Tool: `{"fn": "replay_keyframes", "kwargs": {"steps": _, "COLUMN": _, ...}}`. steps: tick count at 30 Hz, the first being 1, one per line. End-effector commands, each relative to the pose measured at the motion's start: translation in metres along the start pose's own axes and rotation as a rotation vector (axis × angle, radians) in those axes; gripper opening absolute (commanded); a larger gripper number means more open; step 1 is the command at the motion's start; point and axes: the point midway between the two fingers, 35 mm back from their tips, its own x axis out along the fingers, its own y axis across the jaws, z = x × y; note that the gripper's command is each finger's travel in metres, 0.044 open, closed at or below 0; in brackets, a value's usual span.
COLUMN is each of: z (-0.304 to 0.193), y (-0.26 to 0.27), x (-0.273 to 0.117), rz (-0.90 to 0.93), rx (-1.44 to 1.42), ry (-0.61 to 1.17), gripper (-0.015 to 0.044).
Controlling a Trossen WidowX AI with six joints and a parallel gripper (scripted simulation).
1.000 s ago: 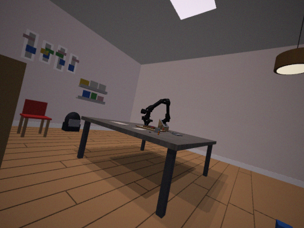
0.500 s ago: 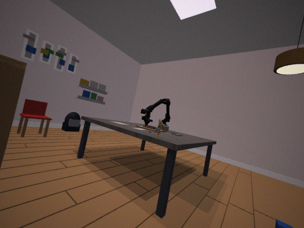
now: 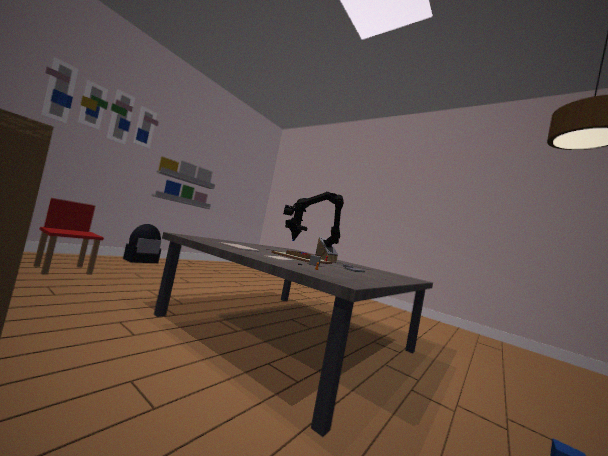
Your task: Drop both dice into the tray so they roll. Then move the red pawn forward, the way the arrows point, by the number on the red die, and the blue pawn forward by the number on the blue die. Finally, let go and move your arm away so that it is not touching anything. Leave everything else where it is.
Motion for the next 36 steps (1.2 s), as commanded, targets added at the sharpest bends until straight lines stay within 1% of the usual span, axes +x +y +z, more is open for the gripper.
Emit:
{"fn": "replay_keyframes", "kwargs": {"steps": 1, "z": -0.003, "y": 0.000, "x": -0.030, "rz": -0.004, "rx": -0.005, "ry": -0.003, "gripper": 0.0000}}
{"fn": "replay_keyframes", "kwargs": {"steps": 4, "z": -0.006, "y": 0.001, "x": -0.042, "rz": -0.003, "rx": -0.006, "ry": -0.002, "gripper": 0.0000}}
{"fn": "replay_keyframes", "kwargs": {"steps": 9, "z": 0.001, "y": 0.007, "x": -0.039, "rz": -0.008, "rx": -0.004, "ry": -0.004, "gripper": 0.0000}}
{"fn": "replay_keyframes", "kwargs": {"steps": 23, "z": 0.052, "y": 0.075, "x": -0.010, "rz": -0.028, "rx": 0.000, "ry": -0.018, "gripper": 0.0000}}
{"fn": "replay_keyframes", "kwargs": {"steps": 36, "z": 0.079, "y": 0.156, "x": 0.027, "rz": 0.001, "rx": -0.009, "ry": -0.010, "gripper": 0.0000}}
